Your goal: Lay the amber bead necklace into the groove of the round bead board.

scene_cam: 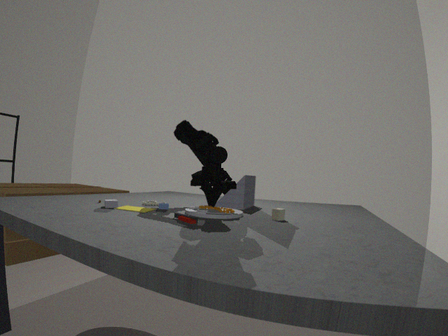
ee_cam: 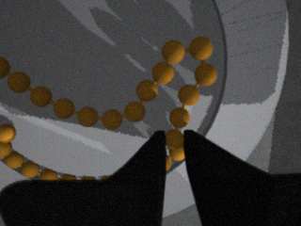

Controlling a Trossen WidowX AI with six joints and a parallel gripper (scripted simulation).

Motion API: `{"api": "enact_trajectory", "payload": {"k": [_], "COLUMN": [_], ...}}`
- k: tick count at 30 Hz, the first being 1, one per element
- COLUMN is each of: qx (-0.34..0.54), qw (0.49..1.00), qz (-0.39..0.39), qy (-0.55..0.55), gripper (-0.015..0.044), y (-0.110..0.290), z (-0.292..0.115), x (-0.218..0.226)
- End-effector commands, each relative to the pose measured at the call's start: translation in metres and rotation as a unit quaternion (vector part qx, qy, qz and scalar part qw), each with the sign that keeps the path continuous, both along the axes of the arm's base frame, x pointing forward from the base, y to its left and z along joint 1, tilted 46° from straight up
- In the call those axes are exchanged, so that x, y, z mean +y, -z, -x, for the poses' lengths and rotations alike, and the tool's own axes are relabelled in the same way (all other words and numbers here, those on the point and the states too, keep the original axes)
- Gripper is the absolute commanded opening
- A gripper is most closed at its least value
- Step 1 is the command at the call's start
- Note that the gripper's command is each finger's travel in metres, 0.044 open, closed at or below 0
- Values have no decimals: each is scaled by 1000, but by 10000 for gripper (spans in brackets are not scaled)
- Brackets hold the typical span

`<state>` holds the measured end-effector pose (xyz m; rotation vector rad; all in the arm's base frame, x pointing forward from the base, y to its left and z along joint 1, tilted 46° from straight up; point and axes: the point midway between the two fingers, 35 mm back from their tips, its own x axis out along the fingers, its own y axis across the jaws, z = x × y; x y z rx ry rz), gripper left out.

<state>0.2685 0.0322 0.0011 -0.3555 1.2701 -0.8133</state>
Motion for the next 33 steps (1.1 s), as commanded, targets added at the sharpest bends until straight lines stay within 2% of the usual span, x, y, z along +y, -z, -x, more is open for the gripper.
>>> {"api": "enact_trajectory", "payload": {"k": [1,33], "qx": [0,2], "qw": [1000,1000], "qz": [0,3], "qy": [0,-1], "gripper": [0,0], "y": [0,-5], "z": [0,4], "x": [0,-8]}}
